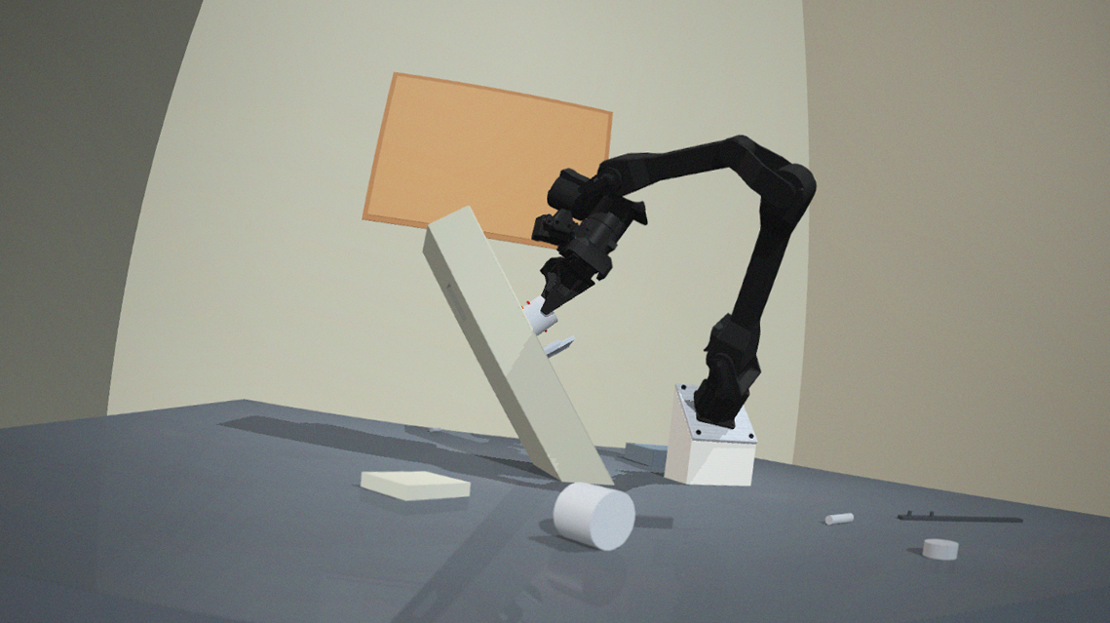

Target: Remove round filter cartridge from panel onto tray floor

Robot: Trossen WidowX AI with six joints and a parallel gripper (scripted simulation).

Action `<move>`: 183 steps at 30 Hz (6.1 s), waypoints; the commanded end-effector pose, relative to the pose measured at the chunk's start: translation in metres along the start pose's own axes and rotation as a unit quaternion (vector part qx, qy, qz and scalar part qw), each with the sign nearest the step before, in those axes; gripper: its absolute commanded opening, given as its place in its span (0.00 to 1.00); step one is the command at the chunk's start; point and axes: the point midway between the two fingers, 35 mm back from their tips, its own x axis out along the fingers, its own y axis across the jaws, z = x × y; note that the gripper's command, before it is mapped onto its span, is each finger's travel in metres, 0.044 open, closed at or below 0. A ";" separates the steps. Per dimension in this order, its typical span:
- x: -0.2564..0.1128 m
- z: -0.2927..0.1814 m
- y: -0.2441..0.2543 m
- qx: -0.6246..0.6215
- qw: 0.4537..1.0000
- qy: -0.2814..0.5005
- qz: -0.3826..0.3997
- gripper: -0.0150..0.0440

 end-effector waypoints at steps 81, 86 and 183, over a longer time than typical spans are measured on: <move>-0.111 -0.241 -0.280 0.585 0.730 -0.008 -0.354 0.25; -0.103 -0.284 -0.280 0.625 0.684 -0.007 -0.376 0.25; -0.076 -0.352 -0.271 0.681 0.609 -0.003 -0.406 1.00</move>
